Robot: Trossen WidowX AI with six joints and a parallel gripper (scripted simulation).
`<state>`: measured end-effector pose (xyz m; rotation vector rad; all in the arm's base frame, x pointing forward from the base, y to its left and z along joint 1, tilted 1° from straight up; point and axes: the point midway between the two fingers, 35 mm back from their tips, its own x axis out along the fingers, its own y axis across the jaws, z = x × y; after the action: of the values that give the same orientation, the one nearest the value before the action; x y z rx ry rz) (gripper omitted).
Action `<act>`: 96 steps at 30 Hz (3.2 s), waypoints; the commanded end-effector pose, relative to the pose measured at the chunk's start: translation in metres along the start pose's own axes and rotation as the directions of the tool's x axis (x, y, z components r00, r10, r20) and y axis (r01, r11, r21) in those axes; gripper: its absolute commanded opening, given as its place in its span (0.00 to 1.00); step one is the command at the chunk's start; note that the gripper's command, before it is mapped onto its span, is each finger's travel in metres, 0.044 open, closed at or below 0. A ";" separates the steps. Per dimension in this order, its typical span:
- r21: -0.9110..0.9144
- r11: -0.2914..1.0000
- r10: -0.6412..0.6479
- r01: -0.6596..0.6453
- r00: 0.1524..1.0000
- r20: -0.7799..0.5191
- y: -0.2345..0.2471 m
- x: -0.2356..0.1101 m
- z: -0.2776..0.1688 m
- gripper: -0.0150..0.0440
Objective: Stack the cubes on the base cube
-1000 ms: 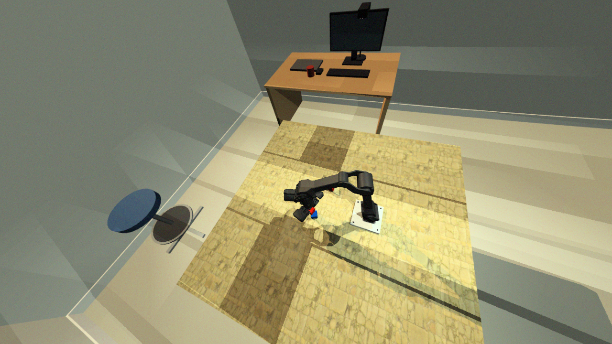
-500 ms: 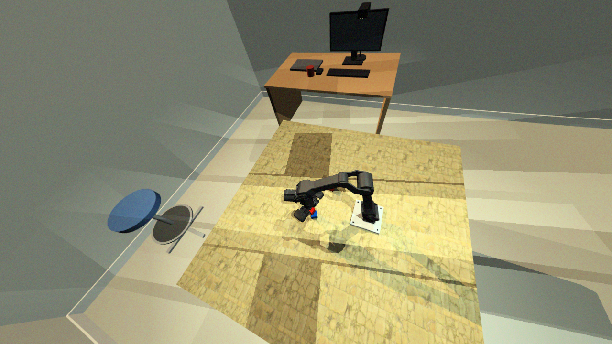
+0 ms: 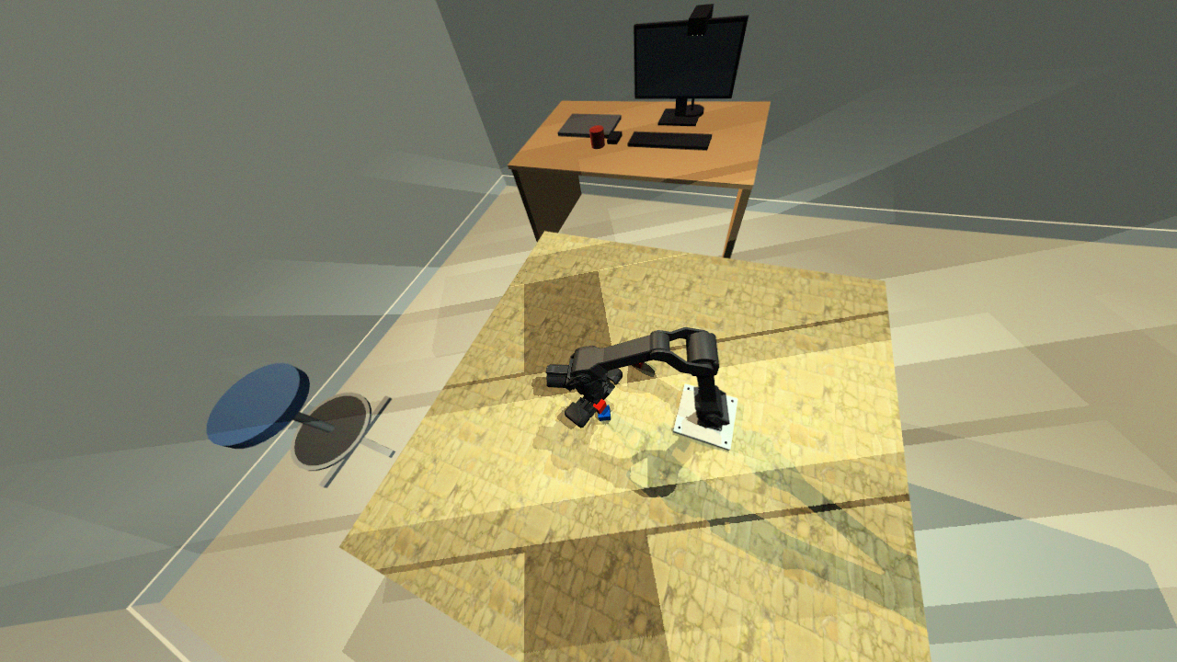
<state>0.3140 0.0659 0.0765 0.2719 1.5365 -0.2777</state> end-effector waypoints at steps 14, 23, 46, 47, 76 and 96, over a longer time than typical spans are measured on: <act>0.000 1.000 0.000 0.000 1.000 0.000 0.000 -0.022 0.000 0.60; 0.000 1.000 0.000 0.000 1.000 0.000 0.000 -0.030 0.000 0.60; -0.751 0.660 -0.006 0.003 1.000 -0.001 -0.100 -0.049 0.019 0.70; -0.777 0.630 -0.006 0.003 1.000 -0.001 -0.105 -0.050 0.019 0.70; -0.979 -0.206 -0.011 -0.003 1.000 -0.001 -0.202 -0.070 0.000 0.70; -0.979 -0.206 -0.011 -0.003 1.000 -0.001 -0.203 0.006 0.000 0.70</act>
<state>0.2456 -0.1247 0.0751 -1.1195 1.2736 1.0812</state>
